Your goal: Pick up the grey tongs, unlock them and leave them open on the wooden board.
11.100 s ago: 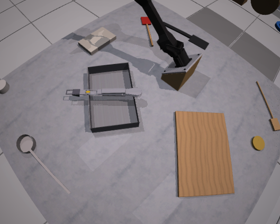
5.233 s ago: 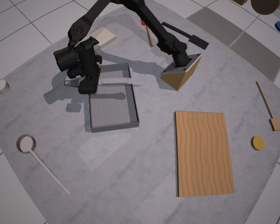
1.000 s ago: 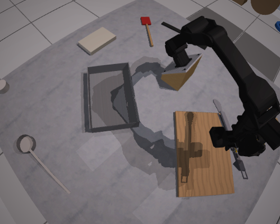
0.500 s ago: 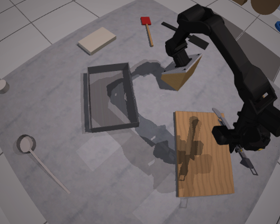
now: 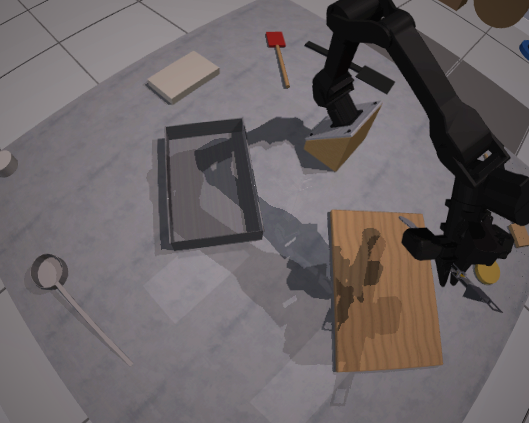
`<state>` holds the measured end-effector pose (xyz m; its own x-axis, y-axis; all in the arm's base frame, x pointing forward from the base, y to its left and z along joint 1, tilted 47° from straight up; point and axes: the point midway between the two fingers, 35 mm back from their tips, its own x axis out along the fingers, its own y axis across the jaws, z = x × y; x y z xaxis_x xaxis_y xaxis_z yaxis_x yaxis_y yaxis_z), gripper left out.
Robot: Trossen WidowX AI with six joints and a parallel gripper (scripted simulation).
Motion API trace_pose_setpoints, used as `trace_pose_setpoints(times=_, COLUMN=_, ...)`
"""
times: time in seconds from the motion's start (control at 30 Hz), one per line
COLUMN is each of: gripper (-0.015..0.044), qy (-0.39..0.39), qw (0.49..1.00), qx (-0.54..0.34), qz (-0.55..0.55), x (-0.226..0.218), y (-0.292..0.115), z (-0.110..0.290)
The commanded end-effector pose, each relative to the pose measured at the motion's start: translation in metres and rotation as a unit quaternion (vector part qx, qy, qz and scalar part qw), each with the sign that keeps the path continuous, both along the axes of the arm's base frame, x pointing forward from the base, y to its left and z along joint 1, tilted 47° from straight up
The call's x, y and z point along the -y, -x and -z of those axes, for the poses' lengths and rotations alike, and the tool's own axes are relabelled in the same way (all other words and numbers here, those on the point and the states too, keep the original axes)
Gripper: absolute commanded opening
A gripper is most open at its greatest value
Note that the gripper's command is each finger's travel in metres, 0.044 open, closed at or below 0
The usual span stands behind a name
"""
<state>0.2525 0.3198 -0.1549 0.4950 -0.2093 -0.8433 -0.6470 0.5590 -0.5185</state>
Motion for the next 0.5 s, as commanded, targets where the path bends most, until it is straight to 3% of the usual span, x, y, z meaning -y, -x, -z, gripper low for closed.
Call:
trace_pose_setpoints(times=0.0, gripper=-0.015, qy=-0.019, qw=0.999, qx=0.022, qz=-0.02, x=-0.004, y=0.002, z=-0.008)
trace_pose_setpoints(times=0.47, gripper=-0.015, qy=-0.077, qw=0.991, qx=0.085, qz=-0.068, x=-0.003, y=0.012, z=-0.032)
